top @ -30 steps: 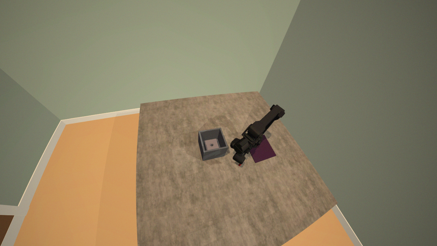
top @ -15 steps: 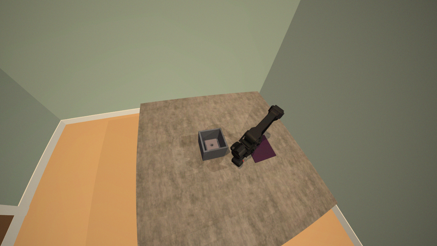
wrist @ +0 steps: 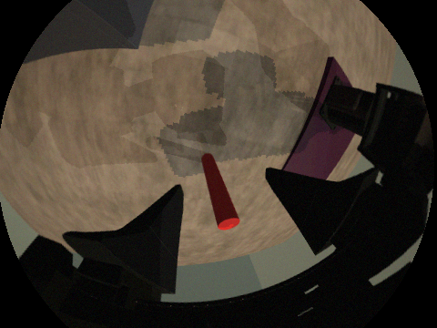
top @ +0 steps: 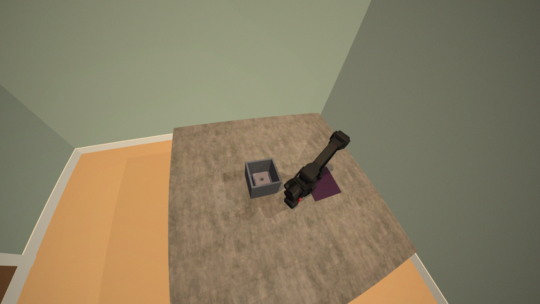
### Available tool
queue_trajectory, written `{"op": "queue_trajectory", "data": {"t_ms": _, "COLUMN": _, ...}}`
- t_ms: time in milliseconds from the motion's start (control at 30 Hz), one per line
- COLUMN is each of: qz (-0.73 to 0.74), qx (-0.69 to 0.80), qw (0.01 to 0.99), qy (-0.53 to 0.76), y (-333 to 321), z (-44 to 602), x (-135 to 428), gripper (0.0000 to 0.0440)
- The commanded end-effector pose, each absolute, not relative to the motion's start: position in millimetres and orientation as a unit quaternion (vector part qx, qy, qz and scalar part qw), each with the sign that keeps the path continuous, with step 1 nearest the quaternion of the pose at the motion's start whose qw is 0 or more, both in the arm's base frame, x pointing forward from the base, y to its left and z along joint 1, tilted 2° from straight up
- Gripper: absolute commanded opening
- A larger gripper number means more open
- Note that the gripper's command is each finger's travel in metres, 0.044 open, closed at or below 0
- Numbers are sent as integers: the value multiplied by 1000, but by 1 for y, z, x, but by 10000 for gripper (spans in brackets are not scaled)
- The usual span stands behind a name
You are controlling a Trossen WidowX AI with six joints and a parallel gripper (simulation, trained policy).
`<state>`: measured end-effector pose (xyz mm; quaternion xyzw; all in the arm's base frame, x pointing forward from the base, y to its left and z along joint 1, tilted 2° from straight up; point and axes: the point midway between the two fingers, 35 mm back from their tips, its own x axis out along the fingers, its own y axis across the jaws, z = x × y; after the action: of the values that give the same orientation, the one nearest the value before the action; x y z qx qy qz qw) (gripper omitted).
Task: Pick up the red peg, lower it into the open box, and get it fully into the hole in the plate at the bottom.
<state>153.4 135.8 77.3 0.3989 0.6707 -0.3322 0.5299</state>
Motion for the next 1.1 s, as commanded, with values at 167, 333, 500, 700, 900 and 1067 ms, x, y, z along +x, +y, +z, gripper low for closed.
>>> {"op": "queue_trajectory", "data": {"t_ms": 167, "qz": -337, "qx": 403, "qw": 528, "qy": 667, "y": 138, "z": 68, "x": 160, "gripper": 167}}
{"op": "queue_trajectory", "data": {"t_ms": 333, "qz": -327, "qx": 402, "qw": 530, "qy": 671, "y": 142, "z": 70, "x": 163, "gripper": 40}}
{"op": "queue_trajectory", "data": {"t_ms": 500, "qz": -301, "qx": 418, "qw": 531, "qy": 673, "y": 148, "z": 82, "x": 169, "gripper": 0}}
{"op": "queue_trajectory", "data": {"t_ms": 700, "qz": -253, "qx": 448, "qw": 536, "qy": 669, "y": 157, "z": 108, "x": 178, "gripper": 0}}
{"op": "queue_trajectory", "data": {"t_ms": 900, "qz": -212, "qx": 469, "qw": 553, "qy": 655, "y": 157, "z": 139, "x": 187, "gripper": 0}}
{"op": "queue_trajectory", "data": {"t_ms": 1067, "qz": -187, "qx": 483, "qw": 574, "qy": 634, "y": 150, "z": 166, "x": 194, "gripper": 0}}
